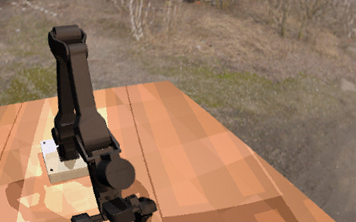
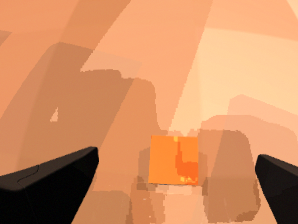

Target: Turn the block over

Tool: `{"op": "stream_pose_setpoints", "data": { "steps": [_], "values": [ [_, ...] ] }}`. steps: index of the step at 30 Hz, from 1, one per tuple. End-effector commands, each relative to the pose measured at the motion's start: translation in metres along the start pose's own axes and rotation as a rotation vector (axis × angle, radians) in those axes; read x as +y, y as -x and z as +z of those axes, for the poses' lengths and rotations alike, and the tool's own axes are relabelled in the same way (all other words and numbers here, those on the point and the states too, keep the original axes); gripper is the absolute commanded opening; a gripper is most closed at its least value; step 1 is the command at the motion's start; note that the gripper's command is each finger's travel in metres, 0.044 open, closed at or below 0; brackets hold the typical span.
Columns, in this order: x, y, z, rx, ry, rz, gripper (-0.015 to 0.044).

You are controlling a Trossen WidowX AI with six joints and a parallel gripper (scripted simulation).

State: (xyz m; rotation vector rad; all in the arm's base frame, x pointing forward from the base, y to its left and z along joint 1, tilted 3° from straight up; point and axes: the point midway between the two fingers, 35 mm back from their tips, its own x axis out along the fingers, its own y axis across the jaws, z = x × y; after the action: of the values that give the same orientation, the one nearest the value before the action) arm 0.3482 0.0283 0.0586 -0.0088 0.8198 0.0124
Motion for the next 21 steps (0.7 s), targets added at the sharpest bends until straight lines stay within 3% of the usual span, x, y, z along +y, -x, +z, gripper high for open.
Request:
{"op": "stream_pose_setpoints", "data": {
  "steps": [1, 9, 21],
  "values": [
    [0.000, 0.038, 0.010, 0.100, -0.015, 0.011, 0.0440],
    [0.000, 0.038, 0.013, 0.121, -0.014, 0.011, 0.0440],
    [0.000, 0.030, 0.047, 0.512, -0.007, 0.012, 0.0440]
  ]
}}
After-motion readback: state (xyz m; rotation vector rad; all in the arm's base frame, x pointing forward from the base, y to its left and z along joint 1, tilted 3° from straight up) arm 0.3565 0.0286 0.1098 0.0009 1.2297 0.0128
